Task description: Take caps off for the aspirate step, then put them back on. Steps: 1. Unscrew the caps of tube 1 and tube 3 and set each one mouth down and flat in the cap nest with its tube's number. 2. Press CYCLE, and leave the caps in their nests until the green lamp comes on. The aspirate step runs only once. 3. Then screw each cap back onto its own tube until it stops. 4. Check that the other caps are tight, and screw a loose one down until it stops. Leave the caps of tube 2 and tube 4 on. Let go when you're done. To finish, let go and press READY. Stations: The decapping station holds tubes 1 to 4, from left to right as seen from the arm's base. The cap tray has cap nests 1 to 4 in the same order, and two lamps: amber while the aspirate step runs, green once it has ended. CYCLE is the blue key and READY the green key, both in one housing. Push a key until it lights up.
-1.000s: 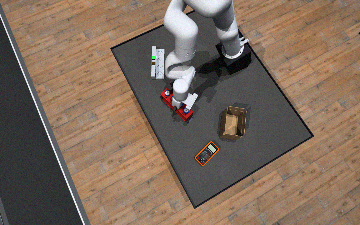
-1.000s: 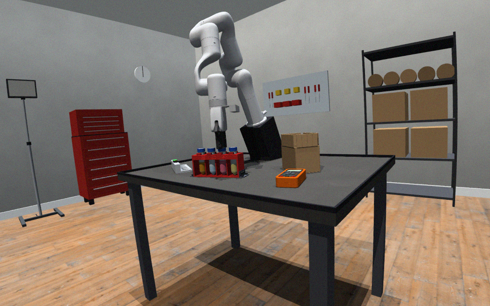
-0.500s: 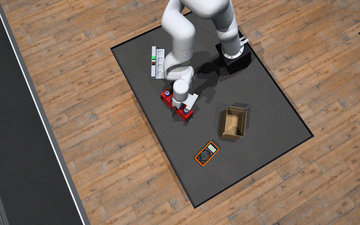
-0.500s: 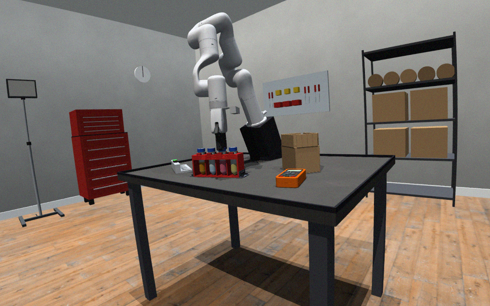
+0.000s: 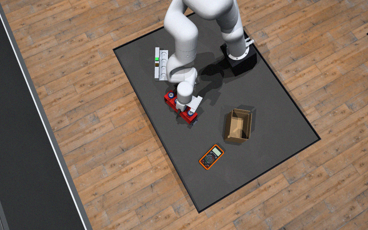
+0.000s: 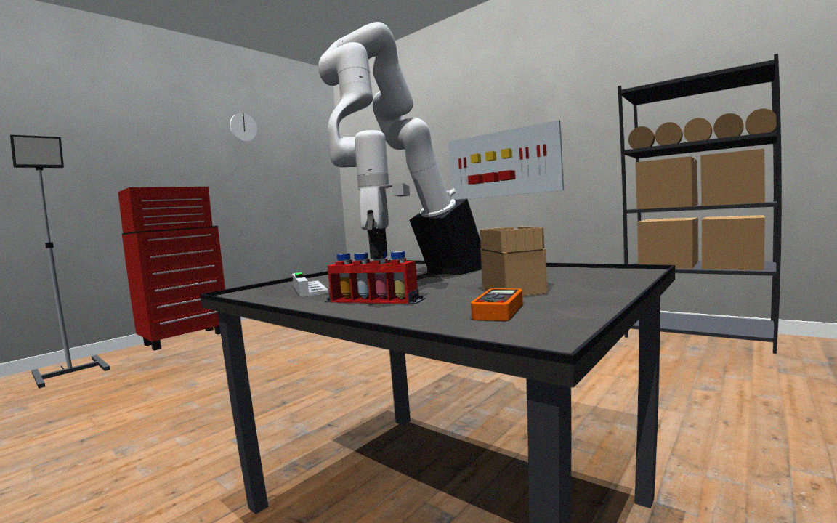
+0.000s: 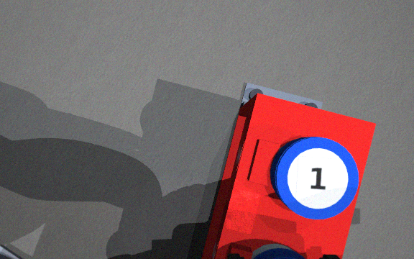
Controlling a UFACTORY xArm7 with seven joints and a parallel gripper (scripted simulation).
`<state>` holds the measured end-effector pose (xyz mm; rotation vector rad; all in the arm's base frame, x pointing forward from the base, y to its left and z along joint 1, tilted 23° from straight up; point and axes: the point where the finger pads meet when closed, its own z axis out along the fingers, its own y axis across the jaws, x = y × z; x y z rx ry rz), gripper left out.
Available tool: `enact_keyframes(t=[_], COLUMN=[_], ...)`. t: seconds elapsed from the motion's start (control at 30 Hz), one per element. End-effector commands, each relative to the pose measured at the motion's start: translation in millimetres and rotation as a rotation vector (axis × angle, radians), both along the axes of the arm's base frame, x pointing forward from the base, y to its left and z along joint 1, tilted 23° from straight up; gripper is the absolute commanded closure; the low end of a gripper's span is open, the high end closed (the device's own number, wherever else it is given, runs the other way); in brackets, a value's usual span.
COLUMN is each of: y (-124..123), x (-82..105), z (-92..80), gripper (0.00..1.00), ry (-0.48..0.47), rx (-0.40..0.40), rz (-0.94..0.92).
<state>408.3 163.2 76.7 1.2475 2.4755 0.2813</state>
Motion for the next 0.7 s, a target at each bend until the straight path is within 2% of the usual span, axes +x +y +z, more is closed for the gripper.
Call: enact_keyframes(t=[0.0, 0.37, 0.67], y=[0.5, 0.5, 0.5], x=[0.8, 0.8, 0.8], z=[0.9, 0.9, 1.0], gripper=[1.0, 1.0, 1.0], ry=[-0.003, -0.002, 0.001], rx=[0.001, 0.017, 0.088], rz=[0.001, -0.036, -0.201])
